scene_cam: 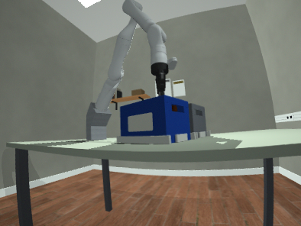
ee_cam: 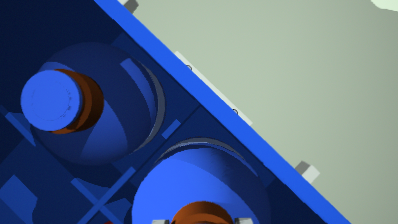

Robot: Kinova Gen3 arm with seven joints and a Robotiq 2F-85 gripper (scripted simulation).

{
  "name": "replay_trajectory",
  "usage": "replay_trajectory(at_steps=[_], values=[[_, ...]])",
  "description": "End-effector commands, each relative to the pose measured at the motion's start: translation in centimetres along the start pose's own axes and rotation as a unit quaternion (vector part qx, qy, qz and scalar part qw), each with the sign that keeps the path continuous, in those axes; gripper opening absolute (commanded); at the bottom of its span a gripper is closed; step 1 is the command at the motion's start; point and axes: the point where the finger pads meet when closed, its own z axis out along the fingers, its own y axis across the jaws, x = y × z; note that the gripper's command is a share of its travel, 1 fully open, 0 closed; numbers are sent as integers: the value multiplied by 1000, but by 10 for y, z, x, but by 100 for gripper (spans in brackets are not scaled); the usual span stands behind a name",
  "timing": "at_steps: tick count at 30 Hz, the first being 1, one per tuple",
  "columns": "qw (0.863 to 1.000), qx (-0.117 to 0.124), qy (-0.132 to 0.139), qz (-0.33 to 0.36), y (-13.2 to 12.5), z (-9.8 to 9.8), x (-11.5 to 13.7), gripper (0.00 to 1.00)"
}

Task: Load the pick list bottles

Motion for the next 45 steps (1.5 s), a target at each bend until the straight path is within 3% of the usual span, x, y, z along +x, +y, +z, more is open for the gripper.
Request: replay_trajectory(at_steps=[1, 45], values=[[1000, -1, 0, 0, 0, -3, 0, 10], [1000, -1, 0, 0, 0, -70, 0, 10]])
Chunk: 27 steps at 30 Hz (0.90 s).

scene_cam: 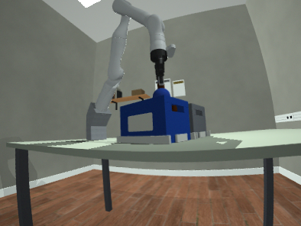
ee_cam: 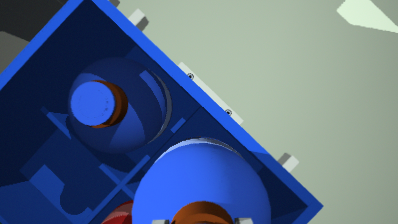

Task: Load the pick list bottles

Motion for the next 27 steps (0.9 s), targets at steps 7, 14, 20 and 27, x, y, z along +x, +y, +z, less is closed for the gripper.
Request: replay_trajectory(at_steps=[7, 14, 20, 27], values=[[1000, 0, 1, 0, 0, -13, 0, 10], [1000, 0, 1, 0, 0, -24, 0, 10], [1000, 0, 1, 0, 0, -34, 0, 10], [1000, 0, 1, 0, 0, -43, 0, 10]])
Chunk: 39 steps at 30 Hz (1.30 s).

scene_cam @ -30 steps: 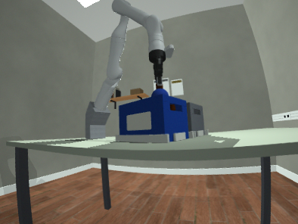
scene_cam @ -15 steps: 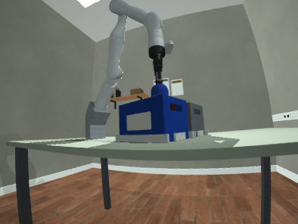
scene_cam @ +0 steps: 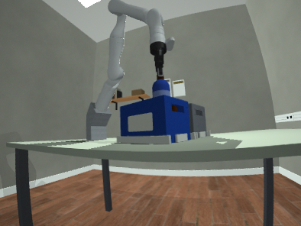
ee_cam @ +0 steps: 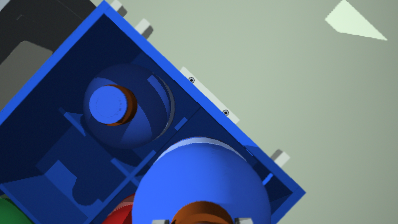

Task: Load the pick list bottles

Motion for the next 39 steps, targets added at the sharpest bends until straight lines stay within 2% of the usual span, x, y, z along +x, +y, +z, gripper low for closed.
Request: replay_trajectory(at_steps=[1, 28, 39], values=[[1000, 0, 1, 0, 0, -6, 0, 10], [1000, 0, 1, 0, 0, -47, 0, 10], [1000, 0, 1, 0, -2, -50, 1, 10]])
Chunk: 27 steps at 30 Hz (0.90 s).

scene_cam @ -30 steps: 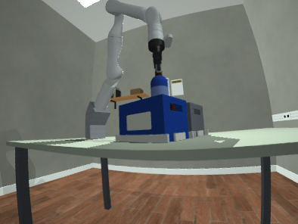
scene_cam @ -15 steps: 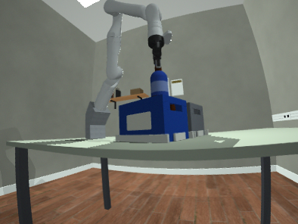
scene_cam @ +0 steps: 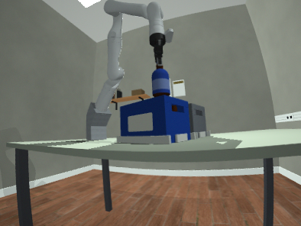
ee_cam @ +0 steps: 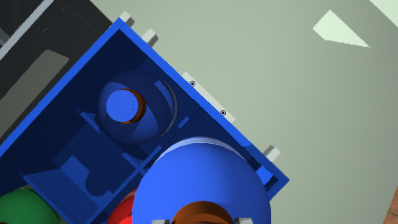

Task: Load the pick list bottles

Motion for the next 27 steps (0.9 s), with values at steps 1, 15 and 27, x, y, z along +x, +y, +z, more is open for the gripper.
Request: replay_trajectory(at_steps=[1, 15, 27], values=[[1000, 0, 1, 0, -3, -1, 2, 10], [1000, 0, 1, 0, -25, -1, 11, 10], [1000, 0, 1, 0, -44, -1, 19, 10]])
